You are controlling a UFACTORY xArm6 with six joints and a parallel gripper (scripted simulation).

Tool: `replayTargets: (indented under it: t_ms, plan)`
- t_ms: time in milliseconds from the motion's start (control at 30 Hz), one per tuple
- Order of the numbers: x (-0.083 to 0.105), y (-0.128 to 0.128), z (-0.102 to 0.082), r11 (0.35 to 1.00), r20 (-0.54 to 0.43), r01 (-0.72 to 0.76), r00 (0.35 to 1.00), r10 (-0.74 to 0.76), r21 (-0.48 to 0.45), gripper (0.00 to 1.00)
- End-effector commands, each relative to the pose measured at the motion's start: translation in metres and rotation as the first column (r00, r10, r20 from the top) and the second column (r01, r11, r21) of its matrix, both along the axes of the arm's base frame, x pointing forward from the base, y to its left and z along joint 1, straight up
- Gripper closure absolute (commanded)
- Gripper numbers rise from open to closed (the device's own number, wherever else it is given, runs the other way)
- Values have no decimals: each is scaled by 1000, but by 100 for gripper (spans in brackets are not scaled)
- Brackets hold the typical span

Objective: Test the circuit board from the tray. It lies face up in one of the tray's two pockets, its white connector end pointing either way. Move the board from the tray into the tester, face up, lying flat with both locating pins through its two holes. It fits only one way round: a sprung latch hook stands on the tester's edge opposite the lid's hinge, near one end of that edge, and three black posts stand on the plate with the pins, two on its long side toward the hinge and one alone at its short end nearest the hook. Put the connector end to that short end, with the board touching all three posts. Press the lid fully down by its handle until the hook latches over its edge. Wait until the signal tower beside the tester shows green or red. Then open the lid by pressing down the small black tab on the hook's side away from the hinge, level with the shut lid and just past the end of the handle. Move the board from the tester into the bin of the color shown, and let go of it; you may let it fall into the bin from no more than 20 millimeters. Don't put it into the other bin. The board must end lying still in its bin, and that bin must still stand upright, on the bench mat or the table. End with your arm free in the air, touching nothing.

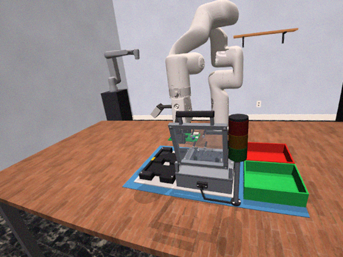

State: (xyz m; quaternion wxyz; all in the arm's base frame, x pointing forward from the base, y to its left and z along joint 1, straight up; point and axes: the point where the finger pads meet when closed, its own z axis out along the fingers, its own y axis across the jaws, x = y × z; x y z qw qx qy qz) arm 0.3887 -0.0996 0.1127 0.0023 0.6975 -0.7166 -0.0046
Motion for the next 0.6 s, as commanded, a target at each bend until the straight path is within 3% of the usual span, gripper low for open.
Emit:
replayTargets:
  t_ms: [0, 300, 567]
  plan:
    - [13, 24, 5, 1000, 10, 0, 1000, 0, -4, 21]
    - [30, 69, 9, 1000, 10, 0, 1000, 0, -4, 21]
    - [36, 86, 10, 1000, 10, 0, 1000, 0, -4, 21]
